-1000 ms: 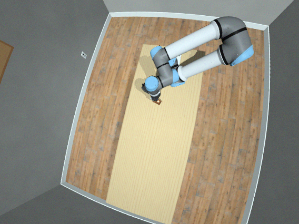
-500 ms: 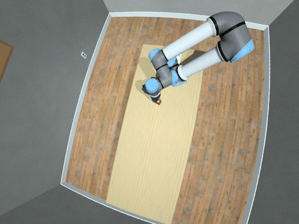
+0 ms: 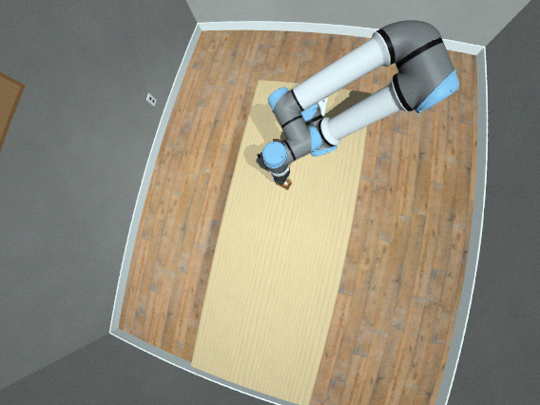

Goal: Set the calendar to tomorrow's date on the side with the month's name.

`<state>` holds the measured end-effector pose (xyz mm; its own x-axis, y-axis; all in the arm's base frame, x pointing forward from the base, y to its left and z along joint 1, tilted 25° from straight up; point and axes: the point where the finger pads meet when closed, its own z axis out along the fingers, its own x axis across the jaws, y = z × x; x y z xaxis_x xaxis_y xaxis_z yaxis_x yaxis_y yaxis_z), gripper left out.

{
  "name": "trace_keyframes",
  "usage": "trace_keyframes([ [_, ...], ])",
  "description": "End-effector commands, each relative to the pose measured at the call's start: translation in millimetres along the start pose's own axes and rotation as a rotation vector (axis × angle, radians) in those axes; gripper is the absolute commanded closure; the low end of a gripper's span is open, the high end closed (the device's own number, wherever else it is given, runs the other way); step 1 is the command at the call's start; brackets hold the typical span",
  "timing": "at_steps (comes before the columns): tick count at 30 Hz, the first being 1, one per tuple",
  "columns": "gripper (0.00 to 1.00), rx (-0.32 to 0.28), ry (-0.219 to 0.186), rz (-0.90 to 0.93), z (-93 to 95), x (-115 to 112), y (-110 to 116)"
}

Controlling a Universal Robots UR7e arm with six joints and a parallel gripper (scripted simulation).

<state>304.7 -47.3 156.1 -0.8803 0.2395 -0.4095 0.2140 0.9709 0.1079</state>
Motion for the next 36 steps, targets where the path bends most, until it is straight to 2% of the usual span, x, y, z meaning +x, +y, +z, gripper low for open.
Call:
trace_keyframes([
  [1, 0.13, 0.000, -0.001, 0.000, -0.3, 0, 0],
  [23, 0.13, 0.001, -0.001, 0.000, 6.5, 0, 0],
  [36, 0.13, 0.001, -0.001, 0.000, 25.3, -1, 0],
])
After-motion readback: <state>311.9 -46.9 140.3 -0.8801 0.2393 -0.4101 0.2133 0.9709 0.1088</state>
